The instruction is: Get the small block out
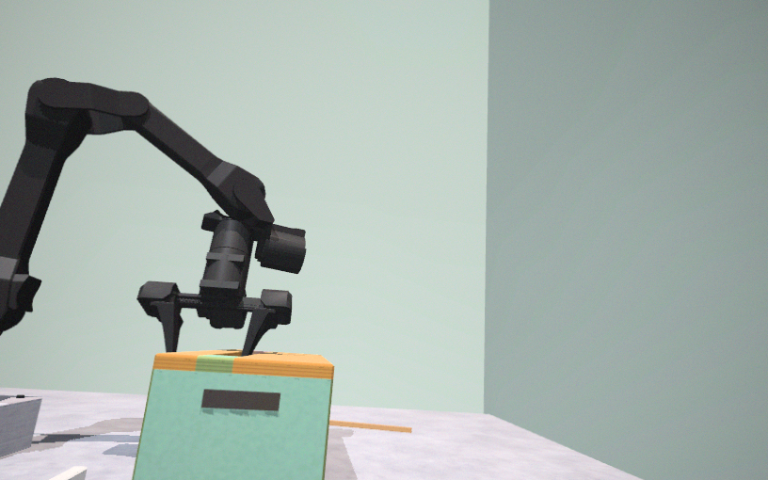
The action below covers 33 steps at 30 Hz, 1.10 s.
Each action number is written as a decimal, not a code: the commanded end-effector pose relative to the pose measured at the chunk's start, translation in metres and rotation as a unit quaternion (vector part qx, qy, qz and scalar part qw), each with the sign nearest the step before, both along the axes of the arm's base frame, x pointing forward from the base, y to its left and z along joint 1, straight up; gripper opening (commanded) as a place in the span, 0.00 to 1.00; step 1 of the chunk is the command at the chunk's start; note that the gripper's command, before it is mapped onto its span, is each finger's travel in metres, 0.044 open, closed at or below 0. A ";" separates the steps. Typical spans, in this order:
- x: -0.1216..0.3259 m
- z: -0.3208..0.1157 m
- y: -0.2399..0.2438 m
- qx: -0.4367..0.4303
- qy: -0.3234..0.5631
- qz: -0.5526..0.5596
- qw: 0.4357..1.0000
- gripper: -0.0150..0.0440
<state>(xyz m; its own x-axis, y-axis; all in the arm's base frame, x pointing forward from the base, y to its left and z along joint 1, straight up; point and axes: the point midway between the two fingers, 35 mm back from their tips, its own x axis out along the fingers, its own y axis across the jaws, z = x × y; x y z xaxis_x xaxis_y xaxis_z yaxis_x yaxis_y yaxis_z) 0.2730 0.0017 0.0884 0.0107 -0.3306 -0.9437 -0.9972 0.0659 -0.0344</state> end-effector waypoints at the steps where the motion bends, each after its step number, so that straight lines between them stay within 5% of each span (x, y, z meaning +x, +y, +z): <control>1: -0.001 -0.010 0.001 0.001 0.008 -0.002 1.000 0.93; 33: -0.003 -0.022 -0.038 -0.002 0.002 0.001 1.000 0.93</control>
